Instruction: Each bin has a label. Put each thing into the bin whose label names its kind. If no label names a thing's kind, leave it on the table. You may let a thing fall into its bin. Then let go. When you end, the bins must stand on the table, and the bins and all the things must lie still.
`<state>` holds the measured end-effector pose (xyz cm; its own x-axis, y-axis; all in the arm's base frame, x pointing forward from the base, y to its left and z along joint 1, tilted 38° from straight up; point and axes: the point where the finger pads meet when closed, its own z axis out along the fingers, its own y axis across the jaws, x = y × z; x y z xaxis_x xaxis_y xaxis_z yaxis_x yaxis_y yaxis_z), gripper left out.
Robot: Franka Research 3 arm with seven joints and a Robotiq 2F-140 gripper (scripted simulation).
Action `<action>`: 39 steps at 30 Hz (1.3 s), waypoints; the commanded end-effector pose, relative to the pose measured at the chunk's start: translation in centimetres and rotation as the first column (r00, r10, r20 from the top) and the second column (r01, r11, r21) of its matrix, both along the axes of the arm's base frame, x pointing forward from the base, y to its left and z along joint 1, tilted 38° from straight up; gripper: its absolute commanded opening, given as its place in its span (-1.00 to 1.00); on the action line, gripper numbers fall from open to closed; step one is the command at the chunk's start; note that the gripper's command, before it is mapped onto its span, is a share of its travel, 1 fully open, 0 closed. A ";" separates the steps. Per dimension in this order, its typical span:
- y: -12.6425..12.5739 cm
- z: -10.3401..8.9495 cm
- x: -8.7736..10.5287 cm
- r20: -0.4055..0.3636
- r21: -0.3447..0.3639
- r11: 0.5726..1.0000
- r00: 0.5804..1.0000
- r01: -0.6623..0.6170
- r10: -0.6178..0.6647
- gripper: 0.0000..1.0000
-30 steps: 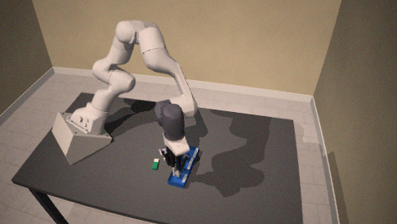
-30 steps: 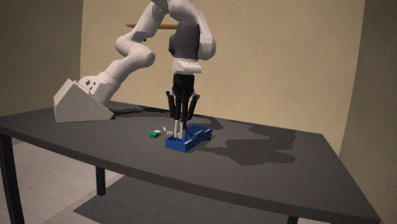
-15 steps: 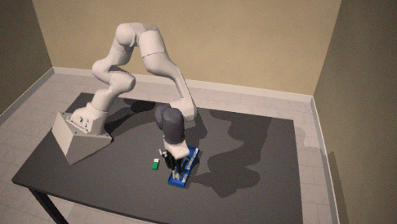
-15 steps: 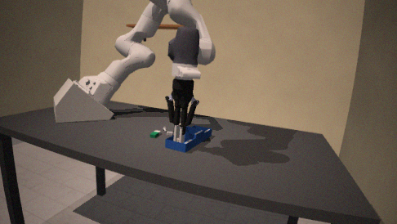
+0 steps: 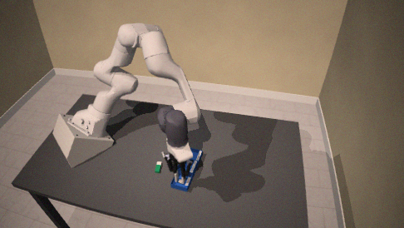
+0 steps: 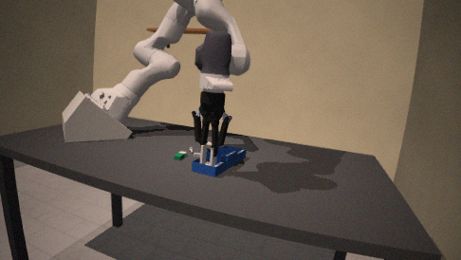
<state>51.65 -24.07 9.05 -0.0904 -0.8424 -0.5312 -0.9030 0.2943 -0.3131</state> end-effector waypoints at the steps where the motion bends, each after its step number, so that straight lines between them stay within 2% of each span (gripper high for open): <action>1: -0.2 0.0 0.1 -0.001 -0.003 1.000 1.000 0.004 -0.004 -0.63; 15: -0.2 0.0 0.1 -0.001 -0.003 1.000 1.000 0.004 -0.004 -0.63; 39: -1.5 2.3 -1.2 -0.001 -0.003 1.000 1.000 0.004 -0.004 -0.63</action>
